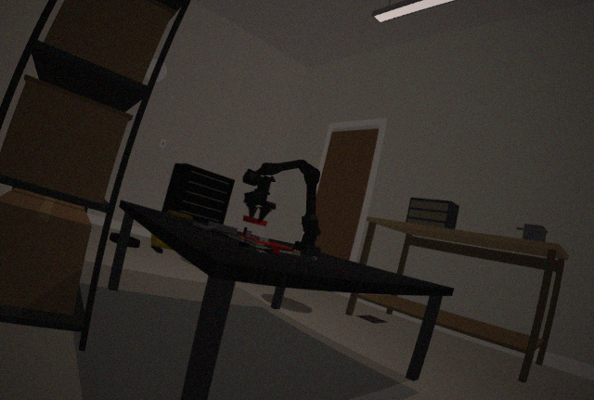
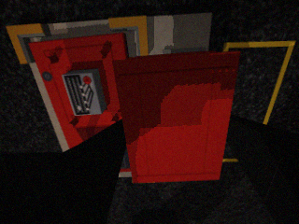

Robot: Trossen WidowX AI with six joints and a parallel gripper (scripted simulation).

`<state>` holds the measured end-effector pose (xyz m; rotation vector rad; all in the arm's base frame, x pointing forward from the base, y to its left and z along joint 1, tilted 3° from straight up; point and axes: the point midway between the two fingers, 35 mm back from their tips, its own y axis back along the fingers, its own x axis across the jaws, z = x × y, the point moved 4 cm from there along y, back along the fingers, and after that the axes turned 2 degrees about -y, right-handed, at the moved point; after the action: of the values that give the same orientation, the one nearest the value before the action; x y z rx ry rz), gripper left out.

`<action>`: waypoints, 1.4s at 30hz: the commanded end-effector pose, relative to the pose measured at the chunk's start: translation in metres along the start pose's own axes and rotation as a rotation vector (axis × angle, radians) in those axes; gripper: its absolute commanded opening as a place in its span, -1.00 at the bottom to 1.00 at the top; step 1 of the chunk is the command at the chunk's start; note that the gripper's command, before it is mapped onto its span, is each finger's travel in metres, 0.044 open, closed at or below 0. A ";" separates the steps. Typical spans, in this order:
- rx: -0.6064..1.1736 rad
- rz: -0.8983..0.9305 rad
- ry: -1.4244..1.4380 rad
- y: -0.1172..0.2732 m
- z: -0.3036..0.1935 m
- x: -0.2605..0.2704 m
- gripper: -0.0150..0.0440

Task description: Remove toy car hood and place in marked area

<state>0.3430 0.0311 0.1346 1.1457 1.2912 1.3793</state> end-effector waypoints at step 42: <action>-0.007 -0.011 0.016 0.006 -0.044 -0.115 -0.49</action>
<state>0.3195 -0.0886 0.1336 1.1342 1.3010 1.3863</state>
